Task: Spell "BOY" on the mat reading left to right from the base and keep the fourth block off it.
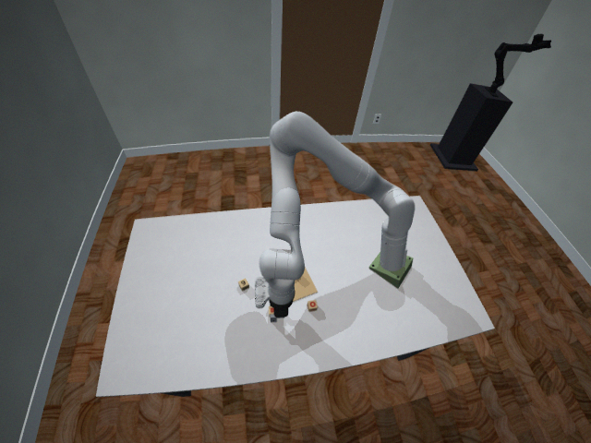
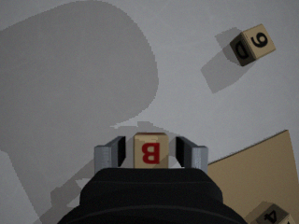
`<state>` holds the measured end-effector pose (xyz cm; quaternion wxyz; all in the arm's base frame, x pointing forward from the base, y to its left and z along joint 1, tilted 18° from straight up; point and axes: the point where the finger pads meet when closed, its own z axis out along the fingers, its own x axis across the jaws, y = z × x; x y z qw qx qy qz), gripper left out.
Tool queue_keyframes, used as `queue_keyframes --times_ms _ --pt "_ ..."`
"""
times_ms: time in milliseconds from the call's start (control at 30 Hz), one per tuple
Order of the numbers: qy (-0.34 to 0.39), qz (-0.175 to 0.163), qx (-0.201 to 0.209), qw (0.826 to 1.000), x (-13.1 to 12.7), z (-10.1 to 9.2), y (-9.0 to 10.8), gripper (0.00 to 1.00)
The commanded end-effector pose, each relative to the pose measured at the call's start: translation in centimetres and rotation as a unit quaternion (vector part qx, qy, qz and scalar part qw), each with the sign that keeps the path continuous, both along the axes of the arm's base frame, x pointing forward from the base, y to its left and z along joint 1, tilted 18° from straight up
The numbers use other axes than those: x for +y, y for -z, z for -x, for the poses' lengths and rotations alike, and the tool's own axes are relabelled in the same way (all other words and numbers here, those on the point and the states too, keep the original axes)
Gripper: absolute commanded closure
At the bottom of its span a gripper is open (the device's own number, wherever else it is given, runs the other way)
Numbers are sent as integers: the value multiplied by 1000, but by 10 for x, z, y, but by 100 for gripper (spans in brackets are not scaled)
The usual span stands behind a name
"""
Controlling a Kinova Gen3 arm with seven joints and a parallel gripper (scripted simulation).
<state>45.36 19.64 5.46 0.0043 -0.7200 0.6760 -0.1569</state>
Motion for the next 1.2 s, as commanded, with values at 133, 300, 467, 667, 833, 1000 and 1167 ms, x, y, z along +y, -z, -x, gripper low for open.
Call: queue_keyframes --times_ms 133,300,467,667,833,1000,1167 --pt "0 0 -1 1000 1 0 -1 0" --pt "0 0 -1 1000 1 0 -1 0" --pt "0 0 -1 1000 1 0 -1 13" --pt "0 0 -1 1000 1 0 -1 13" --pt "0 0 -1 1000 1 0 -1 13" --pt "0 0 -1 1000 1 0 -1 43" --pt "0 0 -1 1000 1 0 -1 43"
